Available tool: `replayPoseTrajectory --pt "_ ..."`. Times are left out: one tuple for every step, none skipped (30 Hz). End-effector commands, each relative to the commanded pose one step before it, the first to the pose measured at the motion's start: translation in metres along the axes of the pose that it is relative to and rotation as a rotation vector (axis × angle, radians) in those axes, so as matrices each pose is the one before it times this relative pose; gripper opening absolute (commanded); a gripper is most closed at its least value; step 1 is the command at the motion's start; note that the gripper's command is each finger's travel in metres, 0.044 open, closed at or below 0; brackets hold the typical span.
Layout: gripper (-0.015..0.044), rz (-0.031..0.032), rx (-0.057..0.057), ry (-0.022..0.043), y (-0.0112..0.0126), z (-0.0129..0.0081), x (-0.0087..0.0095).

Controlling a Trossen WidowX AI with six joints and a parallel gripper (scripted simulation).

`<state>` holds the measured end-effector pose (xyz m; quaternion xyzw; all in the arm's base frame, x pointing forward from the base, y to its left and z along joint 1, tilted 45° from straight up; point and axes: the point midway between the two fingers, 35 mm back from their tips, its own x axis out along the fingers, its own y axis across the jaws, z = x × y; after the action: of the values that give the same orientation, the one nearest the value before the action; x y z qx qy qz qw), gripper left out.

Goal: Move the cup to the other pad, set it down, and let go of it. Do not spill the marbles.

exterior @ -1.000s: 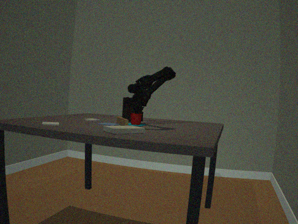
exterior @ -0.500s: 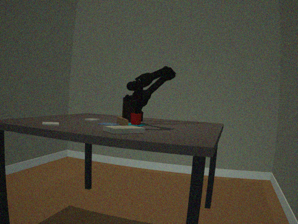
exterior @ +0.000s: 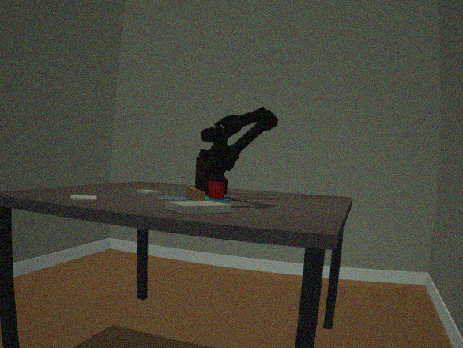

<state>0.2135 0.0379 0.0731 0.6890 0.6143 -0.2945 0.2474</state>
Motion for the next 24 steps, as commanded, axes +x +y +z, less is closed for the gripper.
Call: replayPoseTrajectory --pt "0.0128 0.00599 -0.01 -0.00448 0.00187 -0.00029 -0.0065" --pt "0.0128 -0.00011 0.0002 0.00025 -0.00024 0.00007 -0.00108" --pt "0.0128 -0.0001 0.0002 0.00023 -0.00024 0.00006 -0.00097" --pt "0.0128 -0.0001 0.0002 0.00024 -0.00027 0.00007 -0.00095" --pt "0.0128 -0.0001 0.0002 0.00025 -0.0003 0.00007 -0.00095" --pt "0.0128 -0.0001 0.0002 0.00027 -0.00035 0.00007 -0.00095" --pt "0.0128 -0.0001 0.0002 0.00028 -0.00041 0.00008 -0.00095" --pt "0.0128 -0.00011 0.0002 0.00029 -0.00049 0.00008 -0.00095" --pt "0.0128 -0.00009 0.0001 0.00024 -0.00049 0.00008 -0.00074" --pt "0.0128 -0.00008 0.0001 0.00022 -0.00059 0.00009 -0.00065" --pt "0.0128 -0.00007 0.0001 0.00018 -0.00065 0.0001 -0.00051" --pt "0.0154 -0.00548 0.0103 0.00476 -0.00072 0.00025 0.0043" --pt "0.018 0.0 0.0 0.0 0.0 0.0 0.0" --pt "0.0207 0.0 0.0 0.0 0.0 0.0 0.0" --pt "0.0233 0.0 0.0 0.0 0.0 0.0 0.0" --pt "0.0259 0.0 0.0 0.0 0.0 0.0 0.0" --pt "0.0285 0.0 0.0 0.0 0.0 0.0 0.0" --pt "0.0312 0.0 0.0 0.0 0.0 0.0 0.0" --pt "0.0338 0.0 0.0 0.0 0.0 0.0 0.0" --pt "0.0364 0.0001 -0.0001 -0.00022 0.00008 0.00003 -0.00061" --pt "0.039 0.00019 -0.0001 -0.00042 0.00015 0.00006 -0.00116" --pt "0.0417 0.00028 -0.0002 -0.0006 0.00022 0.00009 -0.00174" --pt "0.044 0.00035 -0.0003 -0.00078 0.00027 0.00012 -0.00234" --pt "0.044 0.00041 -0.0003 -0.00092 0.00028 0.00014 -0.00295"
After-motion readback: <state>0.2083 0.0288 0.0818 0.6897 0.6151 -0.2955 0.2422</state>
